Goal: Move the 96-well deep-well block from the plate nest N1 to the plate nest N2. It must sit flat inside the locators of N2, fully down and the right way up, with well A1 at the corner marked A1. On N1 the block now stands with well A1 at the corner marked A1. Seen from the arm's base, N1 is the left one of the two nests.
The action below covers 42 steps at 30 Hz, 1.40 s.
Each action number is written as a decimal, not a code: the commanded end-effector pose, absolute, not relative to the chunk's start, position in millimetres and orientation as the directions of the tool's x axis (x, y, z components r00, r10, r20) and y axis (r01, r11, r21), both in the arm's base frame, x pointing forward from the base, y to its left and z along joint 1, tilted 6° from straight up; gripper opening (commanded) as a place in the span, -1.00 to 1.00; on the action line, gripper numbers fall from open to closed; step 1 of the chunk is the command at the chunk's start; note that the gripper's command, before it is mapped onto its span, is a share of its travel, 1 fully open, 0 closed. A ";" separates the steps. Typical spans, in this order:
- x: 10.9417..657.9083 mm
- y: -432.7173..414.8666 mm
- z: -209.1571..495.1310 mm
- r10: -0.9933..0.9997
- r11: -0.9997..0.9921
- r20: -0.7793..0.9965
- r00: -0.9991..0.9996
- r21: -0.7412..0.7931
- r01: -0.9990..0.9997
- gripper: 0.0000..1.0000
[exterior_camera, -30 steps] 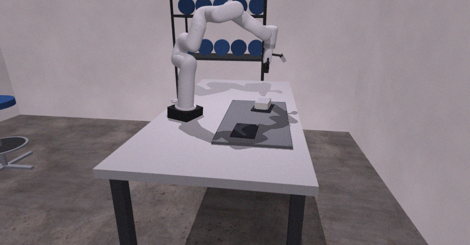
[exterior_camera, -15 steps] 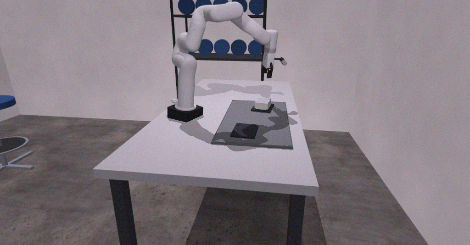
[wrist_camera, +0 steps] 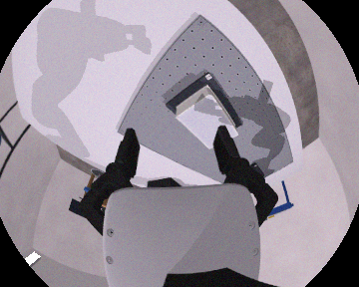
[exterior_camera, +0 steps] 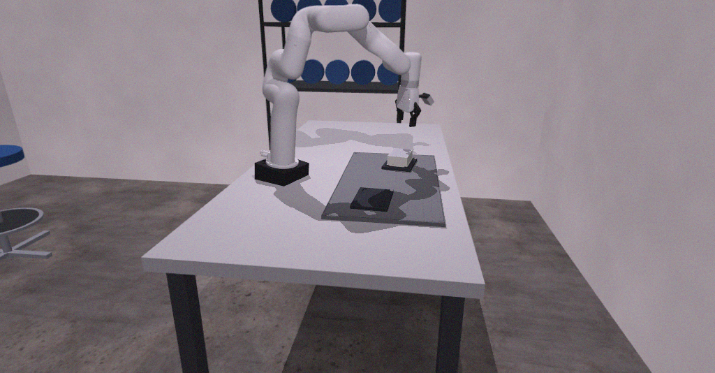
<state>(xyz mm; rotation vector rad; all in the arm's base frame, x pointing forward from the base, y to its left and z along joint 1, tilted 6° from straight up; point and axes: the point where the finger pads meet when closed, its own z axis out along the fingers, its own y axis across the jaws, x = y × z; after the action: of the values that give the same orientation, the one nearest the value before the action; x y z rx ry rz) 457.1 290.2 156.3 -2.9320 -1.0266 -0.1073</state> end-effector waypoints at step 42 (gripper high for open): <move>445.9 196.3 109.3 0.986 -0.160 -0.023 0.163 0.110 0.981 1.00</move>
<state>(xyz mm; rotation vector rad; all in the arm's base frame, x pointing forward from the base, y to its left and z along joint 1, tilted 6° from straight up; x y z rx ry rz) 444.7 195.7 107.6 -2.4695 -2.0962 -0.0803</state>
